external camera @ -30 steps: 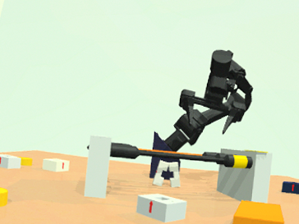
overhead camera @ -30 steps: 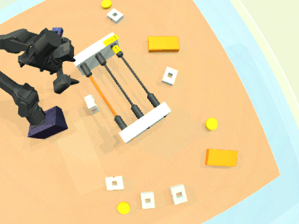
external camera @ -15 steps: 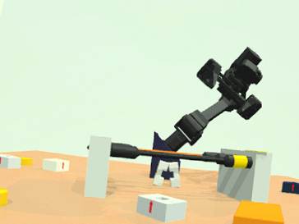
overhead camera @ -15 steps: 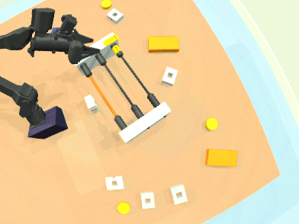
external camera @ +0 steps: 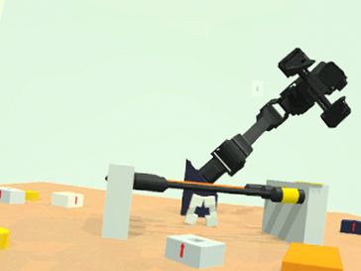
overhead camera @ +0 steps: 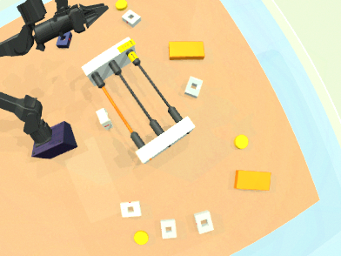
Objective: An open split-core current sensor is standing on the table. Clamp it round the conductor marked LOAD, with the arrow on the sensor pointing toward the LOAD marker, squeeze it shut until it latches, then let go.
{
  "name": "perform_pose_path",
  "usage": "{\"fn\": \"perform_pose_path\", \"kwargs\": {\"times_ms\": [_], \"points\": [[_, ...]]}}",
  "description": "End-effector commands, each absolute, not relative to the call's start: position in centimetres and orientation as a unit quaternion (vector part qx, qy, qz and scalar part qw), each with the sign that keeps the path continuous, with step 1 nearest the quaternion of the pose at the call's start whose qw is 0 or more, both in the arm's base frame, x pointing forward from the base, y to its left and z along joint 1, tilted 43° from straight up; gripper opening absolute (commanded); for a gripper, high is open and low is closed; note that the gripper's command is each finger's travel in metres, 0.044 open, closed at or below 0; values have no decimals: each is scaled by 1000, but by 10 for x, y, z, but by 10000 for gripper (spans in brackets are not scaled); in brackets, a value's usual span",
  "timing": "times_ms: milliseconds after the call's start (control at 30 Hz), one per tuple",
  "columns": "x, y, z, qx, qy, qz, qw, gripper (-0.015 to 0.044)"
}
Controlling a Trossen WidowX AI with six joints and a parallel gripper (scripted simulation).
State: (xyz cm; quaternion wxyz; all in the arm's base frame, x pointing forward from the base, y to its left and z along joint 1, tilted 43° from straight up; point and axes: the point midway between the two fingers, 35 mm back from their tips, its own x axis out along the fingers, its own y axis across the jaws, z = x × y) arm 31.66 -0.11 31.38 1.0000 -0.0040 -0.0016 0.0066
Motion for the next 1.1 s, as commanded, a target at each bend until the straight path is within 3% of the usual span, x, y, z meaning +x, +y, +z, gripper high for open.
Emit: {"fn": "perform_pose_path", "kwargs": {"times_ms": [0, 133, 333, 533, 667, 1067], "points": [[316, 0, 323, 0, -25, 0, 1000, 440], [322, 2, 314, -10, 5, 14, 1000, 440], [349, 16, 241, -20, 241, 161, 957, 440], [340, 25, 204, 102, 395, 311, 858, 440], [336, 25, 205, 184, 423, 359, 812, 440], [336, 25, 205, 184, 423, 359, 812, 440]]}}
